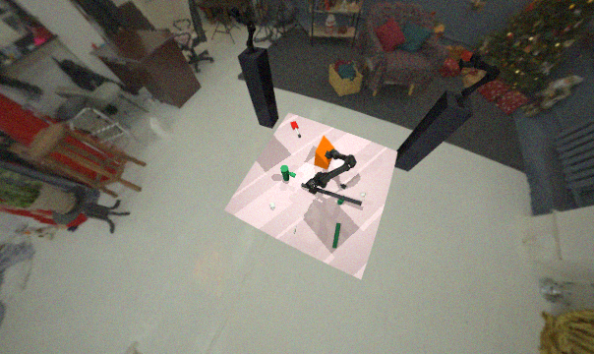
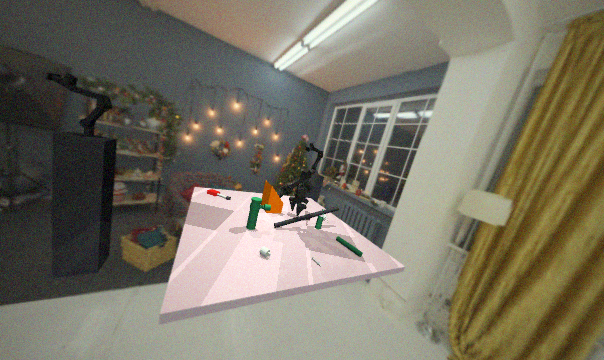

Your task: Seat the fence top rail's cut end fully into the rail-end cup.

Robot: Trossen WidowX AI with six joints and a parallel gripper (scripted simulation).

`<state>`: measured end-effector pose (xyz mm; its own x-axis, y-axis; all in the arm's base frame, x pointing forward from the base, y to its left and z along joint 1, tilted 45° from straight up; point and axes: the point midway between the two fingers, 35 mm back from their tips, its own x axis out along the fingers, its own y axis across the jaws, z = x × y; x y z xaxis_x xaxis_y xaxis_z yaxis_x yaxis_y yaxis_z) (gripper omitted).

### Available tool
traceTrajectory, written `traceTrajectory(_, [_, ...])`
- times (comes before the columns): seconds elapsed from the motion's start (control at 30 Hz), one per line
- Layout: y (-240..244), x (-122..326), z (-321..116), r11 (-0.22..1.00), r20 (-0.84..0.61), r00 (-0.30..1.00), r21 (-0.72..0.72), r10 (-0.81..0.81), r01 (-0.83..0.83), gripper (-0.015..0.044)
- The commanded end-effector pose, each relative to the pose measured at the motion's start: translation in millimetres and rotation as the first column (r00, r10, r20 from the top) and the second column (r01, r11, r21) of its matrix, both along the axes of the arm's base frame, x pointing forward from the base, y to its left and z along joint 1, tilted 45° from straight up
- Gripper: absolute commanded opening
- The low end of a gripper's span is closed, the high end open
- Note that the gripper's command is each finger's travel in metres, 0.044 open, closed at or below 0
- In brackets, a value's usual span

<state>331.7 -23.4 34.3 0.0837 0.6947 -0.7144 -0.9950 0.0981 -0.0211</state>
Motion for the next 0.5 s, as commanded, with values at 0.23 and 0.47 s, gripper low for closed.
traceTrajectory(0.23, [21, -1, -18, 1.000, -0.010, 1.000, 0.009, 0.004, -0.004, 0.0440])
traceTrajectory(0.47, [25, 1, -24, 1.000, -0.010, 1.000, 0.008, 0.004, -0.004, 0.0440])
